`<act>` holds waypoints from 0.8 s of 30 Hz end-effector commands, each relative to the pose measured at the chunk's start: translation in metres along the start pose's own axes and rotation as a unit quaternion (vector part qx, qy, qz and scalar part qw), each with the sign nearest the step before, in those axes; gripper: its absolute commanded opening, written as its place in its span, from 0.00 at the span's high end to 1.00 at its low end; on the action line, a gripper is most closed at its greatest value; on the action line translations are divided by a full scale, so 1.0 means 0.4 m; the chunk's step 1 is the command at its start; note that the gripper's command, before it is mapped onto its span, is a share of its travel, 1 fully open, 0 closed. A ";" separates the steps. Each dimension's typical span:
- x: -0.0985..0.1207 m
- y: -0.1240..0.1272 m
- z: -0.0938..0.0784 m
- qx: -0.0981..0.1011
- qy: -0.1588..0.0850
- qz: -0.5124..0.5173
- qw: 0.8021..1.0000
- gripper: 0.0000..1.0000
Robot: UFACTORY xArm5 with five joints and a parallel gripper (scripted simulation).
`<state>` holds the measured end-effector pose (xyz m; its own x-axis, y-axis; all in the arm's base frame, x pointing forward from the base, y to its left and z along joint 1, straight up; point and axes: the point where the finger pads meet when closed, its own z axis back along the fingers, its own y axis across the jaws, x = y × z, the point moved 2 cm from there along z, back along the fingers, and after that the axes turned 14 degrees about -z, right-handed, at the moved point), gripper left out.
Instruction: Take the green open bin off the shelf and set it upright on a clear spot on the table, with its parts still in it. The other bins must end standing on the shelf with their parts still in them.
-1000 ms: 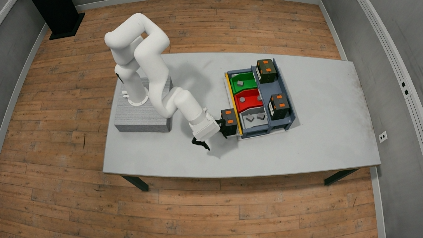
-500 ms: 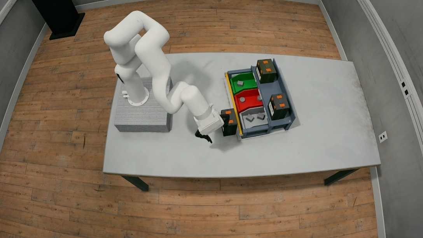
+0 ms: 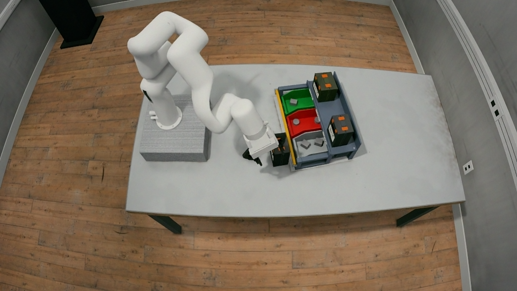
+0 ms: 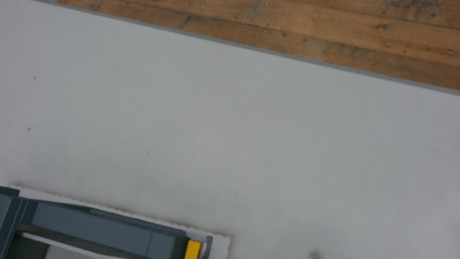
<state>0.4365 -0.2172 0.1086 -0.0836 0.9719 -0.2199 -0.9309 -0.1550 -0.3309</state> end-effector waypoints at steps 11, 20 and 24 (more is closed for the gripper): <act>0.085 -0.052 -0.003 0.074 0.011 -0.027 0.997 0.00; 0.133 -0.077 -0.007 0.098 -0.015 -0.044 0.994 0.00; 0.154 -0.088 -0.008 0.109 -0.026 -0.051 0.992 0.00</act>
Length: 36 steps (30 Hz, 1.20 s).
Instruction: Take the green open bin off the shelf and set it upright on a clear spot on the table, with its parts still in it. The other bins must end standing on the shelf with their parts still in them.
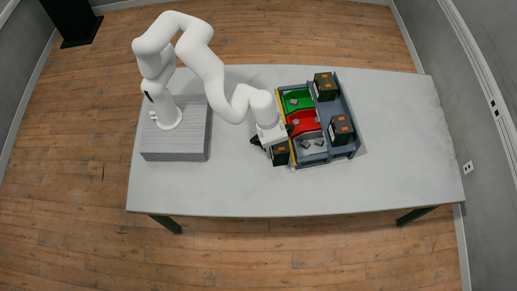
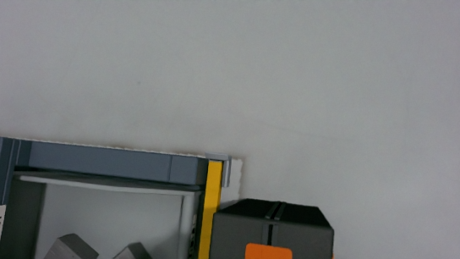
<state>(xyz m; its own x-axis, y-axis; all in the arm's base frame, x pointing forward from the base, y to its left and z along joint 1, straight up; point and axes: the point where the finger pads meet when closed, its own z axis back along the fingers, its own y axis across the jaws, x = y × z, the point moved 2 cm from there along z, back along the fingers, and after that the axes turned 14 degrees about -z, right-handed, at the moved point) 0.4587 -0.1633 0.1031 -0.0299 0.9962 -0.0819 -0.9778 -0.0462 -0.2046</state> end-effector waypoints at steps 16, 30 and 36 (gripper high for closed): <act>0.114 -0.056 -0.011 0.082 -0.018 -0.042 0.996 0.00; 0.193 -0.086 -0.021 0.098 -0.036 -0.052 0.993 0.00; 0.228 -0.099 -0.025 0.098 -0.036 -0.052 0.993 0.00</act>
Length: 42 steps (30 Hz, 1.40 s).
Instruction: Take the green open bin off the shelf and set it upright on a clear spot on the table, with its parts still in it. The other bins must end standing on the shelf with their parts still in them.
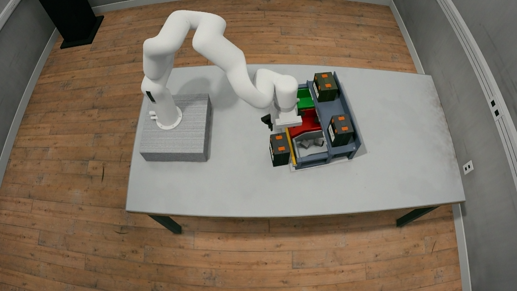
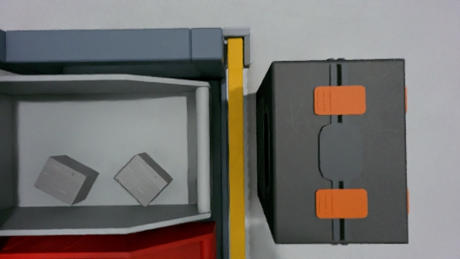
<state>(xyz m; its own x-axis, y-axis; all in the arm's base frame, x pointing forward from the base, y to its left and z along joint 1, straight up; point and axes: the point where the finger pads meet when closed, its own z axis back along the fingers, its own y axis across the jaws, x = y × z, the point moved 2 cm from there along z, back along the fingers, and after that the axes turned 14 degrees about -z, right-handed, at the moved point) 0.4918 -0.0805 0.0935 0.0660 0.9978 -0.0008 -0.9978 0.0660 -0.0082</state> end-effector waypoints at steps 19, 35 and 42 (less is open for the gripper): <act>0.138 -0.042 -0.012 -0.002 -0.001 0.000 1.000 0.00; 0.157 -0.047 -0.014 -0.002 -0.002 0.000 1.000 0.00; 0.157 -0.047 -0.014 -0.002 -0.001 0.000 1.000 0.52</act>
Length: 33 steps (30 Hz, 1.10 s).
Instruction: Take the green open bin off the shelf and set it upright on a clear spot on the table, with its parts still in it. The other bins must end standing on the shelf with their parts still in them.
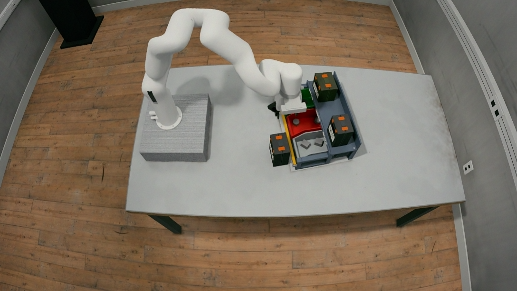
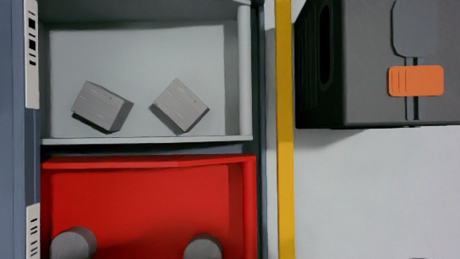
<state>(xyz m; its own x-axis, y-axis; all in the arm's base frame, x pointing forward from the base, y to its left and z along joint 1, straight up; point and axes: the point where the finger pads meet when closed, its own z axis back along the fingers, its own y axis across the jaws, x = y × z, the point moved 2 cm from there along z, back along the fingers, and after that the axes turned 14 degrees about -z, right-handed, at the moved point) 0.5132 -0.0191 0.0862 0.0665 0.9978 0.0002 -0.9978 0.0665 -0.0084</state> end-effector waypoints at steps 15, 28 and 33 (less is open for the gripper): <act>0.000 -0.004 0.005 -0.002 0.000 0.000 1.000 0.52; 0.000 -0.004 0.005 -0.002 0.000 0.000 1.000 0.52; 0.000 -0.004 -0.004 -0.002 -0.001 0.000 1.000 0.52</act>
<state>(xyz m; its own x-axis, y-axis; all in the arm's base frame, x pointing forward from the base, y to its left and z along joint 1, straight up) 0.5133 -0.0191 0.0861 0.0665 0.9978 0.0002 -0.9978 0.0665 -0.0088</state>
